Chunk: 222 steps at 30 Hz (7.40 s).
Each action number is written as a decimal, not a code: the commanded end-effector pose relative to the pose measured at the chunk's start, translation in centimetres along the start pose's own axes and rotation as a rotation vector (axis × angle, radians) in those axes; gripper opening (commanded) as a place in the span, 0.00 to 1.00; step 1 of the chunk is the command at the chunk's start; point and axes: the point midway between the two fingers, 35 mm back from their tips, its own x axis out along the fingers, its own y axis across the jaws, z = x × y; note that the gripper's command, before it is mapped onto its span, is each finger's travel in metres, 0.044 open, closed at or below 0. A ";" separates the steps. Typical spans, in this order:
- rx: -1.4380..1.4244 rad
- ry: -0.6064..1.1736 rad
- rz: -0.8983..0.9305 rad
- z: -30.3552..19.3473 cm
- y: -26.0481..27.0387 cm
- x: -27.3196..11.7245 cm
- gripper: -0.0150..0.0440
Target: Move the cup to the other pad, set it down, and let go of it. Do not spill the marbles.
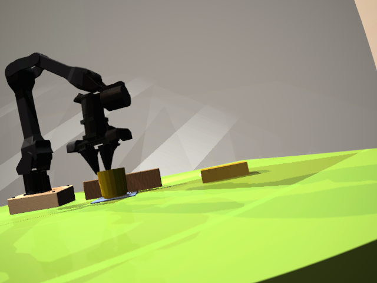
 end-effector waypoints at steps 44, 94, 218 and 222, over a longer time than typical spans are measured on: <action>0.000 0.001 0.003 -0.1 0.2 2.8 0.25; -0.005 -0.001 0.000 0.6 -0.1 -4.8 0.25; -0.002 -0.009 0.007 16.7 8.0 -3.0 0.25; -0.002 -0.009 0.007 16.8 8.0 -2.5 0.25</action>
